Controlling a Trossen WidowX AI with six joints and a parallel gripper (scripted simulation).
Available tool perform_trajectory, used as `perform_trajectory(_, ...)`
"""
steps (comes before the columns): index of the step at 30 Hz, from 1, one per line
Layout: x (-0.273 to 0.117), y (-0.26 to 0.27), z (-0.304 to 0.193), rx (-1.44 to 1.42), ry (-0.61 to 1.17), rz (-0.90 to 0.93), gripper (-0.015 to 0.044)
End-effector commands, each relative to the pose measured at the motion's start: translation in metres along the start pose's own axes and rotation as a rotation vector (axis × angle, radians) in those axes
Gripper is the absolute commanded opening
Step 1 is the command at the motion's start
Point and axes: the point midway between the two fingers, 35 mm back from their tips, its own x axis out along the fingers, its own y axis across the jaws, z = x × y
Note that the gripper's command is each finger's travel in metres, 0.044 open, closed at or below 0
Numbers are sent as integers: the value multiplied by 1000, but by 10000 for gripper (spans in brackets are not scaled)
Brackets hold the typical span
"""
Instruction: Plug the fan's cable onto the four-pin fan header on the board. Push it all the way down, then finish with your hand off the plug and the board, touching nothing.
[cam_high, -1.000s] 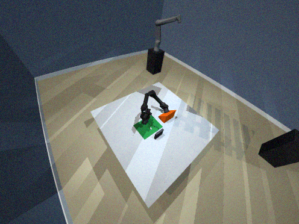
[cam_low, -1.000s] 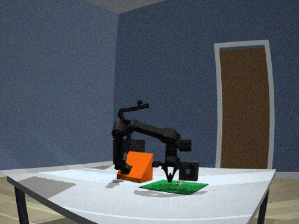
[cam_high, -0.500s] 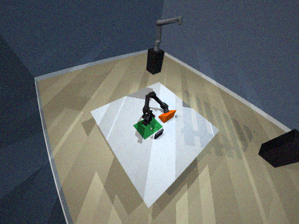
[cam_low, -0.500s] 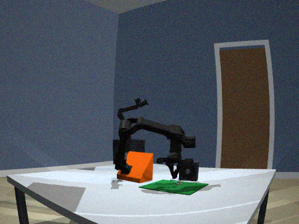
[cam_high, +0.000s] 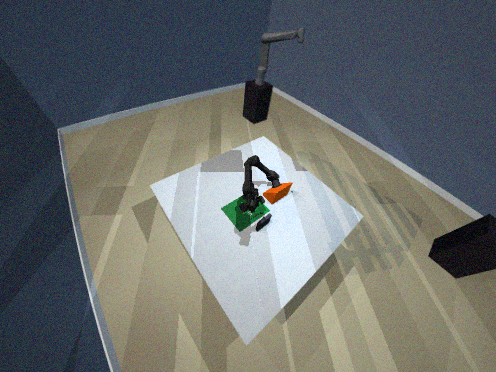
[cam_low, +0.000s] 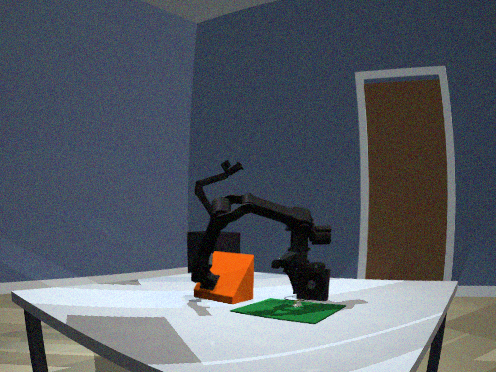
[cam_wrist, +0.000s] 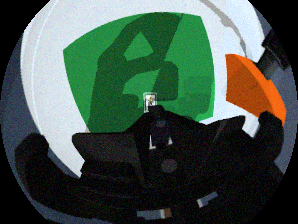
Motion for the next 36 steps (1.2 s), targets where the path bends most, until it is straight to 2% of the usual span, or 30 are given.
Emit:
perform_trajectory(1, -3, 2, -2, 26, 11, 5, 0)
perform_trajectory(29, -4, 1, 4, 31, 11, 5, 0)
perform_trajectory(36, 18, 1, 5, 28, 10, 5, 0)
